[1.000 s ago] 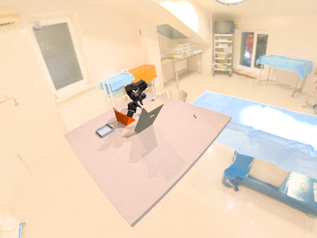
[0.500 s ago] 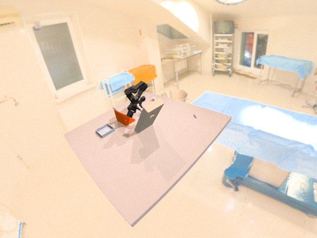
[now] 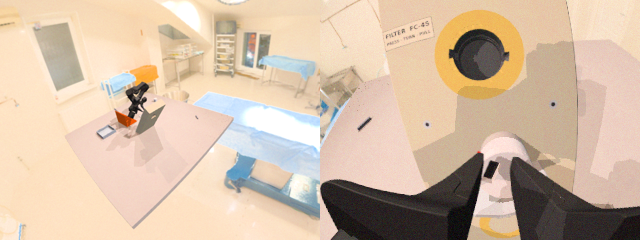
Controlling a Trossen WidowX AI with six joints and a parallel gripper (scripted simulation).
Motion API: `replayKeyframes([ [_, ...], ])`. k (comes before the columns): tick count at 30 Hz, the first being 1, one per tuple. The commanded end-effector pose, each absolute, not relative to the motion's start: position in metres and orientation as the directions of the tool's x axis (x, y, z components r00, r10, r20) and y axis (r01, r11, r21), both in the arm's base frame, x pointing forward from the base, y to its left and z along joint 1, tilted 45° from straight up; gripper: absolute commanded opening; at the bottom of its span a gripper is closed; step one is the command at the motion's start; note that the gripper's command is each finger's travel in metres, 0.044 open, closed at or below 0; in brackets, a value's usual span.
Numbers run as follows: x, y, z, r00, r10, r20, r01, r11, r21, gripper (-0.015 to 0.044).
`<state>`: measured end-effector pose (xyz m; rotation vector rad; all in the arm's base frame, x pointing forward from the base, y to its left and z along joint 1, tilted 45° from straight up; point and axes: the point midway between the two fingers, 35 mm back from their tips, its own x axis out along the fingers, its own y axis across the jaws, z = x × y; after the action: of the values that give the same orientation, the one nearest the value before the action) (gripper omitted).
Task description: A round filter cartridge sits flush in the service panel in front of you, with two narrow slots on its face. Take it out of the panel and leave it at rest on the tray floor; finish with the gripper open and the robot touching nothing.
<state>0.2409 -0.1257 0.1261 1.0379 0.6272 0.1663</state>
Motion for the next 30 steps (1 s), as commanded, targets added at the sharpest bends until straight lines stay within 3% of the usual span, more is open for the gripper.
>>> replayKeyframes([
  [1,0.252,-0.14,0.141,0.817,0.414,-0.401,0.149,0.52,0.841,0.0092],
  [13,0.276,-0.17,0.172,0.817,0.414,-0.4,0.148,0.52,0.841,0.0092],
  [26,0.274,-0.225,0.228,0.82,0.409,-0.401,0.143,0.532,0.835,0.0433],
  [30,0.267,-0.202,0.194,0.741,0.467,-0.482,0.131,0.604,0.786,0.0328],
])
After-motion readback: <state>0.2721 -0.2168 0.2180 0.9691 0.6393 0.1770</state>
